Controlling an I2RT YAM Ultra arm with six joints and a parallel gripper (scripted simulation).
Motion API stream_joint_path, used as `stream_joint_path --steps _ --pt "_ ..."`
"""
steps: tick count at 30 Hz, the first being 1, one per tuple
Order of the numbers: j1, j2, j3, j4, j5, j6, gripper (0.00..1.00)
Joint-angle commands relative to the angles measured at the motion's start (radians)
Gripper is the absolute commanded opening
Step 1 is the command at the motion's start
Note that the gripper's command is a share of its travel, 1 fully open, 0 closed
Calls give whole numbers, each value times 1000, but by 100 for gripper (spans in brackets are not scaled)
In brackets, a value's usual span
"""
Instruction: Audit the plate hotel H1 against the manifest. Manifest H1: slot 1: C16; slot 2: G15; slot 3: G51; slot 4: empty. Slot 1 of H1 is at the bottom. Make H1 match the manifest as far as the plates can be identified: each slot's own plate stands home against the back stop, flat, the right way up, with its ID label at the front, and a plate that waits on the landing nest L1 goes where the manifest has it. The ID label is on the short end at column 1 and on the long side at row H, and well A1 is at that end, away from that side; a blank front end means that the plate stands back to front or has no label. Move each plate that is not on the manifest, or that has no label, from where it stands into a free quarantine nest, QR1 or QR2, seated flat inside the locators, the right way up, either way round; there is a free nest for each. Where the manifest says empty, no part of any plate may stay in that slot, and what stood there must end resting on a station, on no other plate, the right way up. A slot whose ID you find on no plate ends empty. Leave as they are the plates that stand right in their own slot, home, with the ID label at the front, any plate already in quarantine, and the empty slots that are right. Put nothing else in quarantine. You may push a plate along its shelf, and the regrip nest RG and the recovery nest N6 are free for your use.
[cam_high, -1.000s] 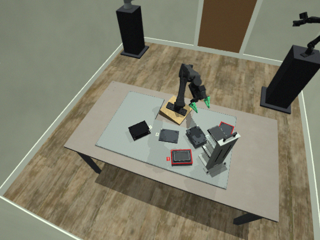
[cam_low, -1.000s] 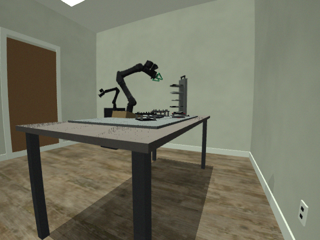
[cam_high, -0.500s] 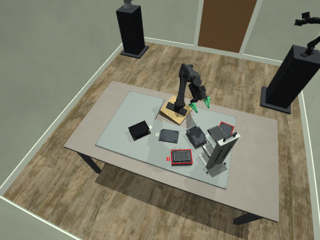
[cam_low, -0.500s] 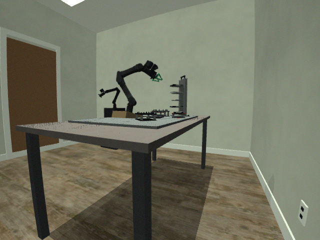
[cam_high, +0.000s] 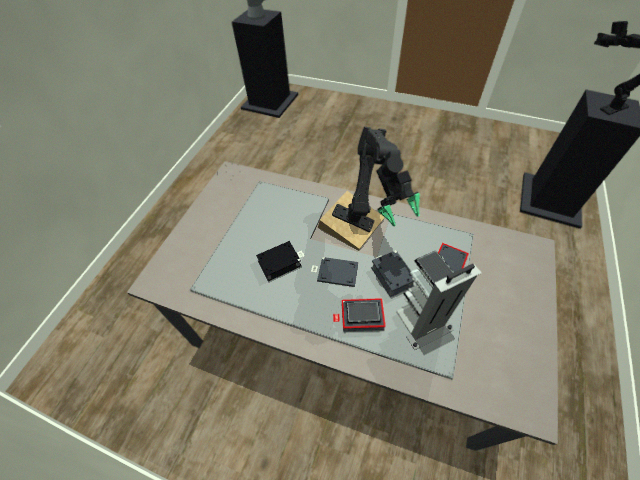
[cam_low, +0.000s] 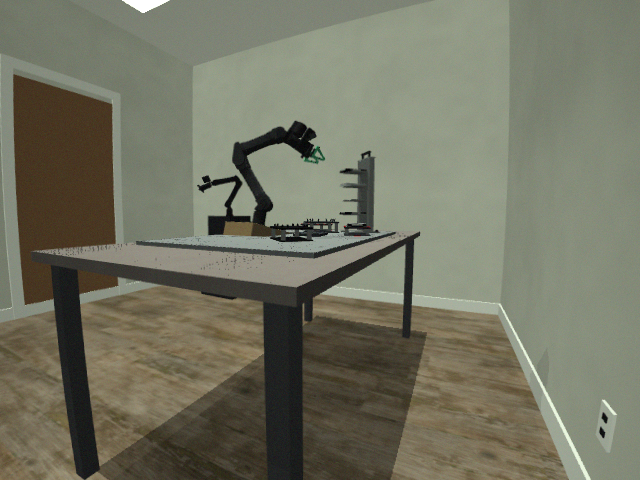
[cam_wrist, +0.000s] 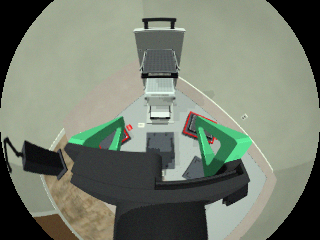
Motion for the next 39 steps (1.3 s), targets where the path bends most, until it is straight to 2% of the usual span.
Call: stream_joint_path --steps 1,12,14,16,20,23,24,25,28,32,39 --pt "-12 -15 35 1 -6 -4 100" --pt "-12 -15 35 1 -6 -4 100" --pt "16 4 23 30 13 10 100" --pt "31 19 -24 42 27 14 100" --pt "58 22 -40 70 51 24 100" --pt "62 13 -26 77 55 27 100" --pt "67 -8 -22 83 60 30 100" --pt "73 -4 -50 89 66 31 100" --pt "93 36 -64 109 84 37 100" --pt "112 23 -74 135 102 45 100" --pt "142 57 -100 173 131 55 100"
